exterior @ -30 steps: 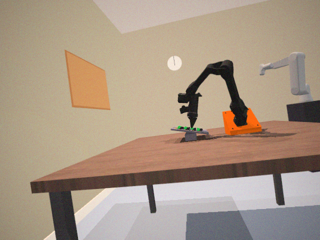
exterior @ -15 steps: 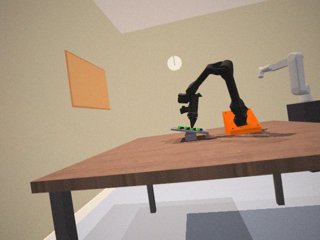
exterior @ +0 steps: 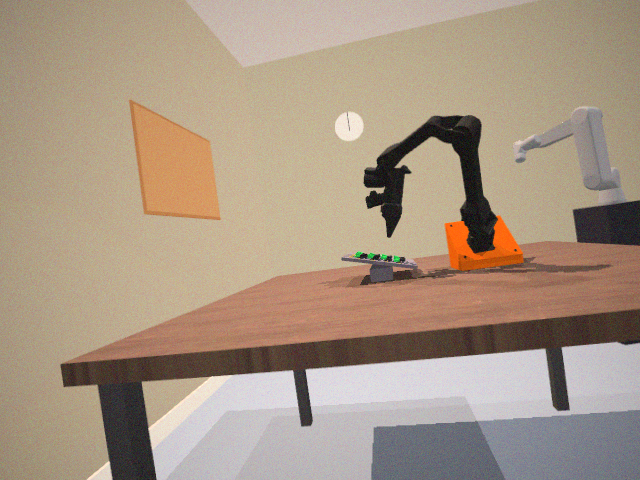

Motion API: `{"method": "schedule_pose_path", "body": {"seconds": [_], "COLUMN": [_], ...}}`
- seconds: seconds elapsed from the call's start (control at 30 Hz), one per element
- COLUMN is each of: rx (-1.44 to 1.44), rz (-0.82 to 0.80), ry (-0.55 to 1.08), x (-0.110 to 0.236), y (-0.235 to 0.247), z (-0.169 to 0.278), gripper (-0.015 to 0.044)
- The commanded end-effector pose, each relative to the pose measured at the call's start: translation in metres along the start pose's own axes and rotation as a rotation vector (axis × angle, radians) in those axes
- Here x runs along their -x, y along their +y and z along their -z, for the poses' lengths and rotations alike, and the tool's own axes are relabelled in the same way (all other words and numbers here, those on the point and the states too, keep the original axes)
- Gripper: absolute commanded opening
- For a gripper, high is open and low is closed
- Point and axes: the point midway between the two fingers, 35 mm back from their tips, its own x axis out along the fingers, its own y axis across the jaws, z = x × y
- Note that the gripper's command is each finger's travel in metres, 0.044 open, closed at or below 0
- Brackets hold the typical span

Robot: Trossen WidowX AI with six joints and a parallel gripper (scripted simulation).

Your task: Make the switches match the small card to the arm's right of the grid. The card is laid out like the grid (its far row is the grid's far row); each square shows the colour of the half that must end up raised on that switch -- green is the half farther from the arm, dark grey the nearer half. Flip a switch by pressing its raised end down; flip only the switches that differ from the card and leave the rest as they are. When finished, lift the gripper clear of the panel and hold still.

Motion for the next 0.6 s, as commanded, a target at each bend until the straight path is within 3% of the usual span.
{"method": "schedule_pose_path", "body": {"seconds": [0.0,0.33,0.47,0.57], "rx": [0.0,-0.001,0.0,0.0], "rz": [0.0,0.0,-0.001,-0.002], "ry": [0.004,0.003,-0.021,-0.022], "x": [0.002,-0.001,-0.032,-0.034], "y": [0.025,0.035,0.035,0.035], "z": [0.033,0.049,0.05,0.05], "gripper": [0.0,0.0,0.0,0.0]}}
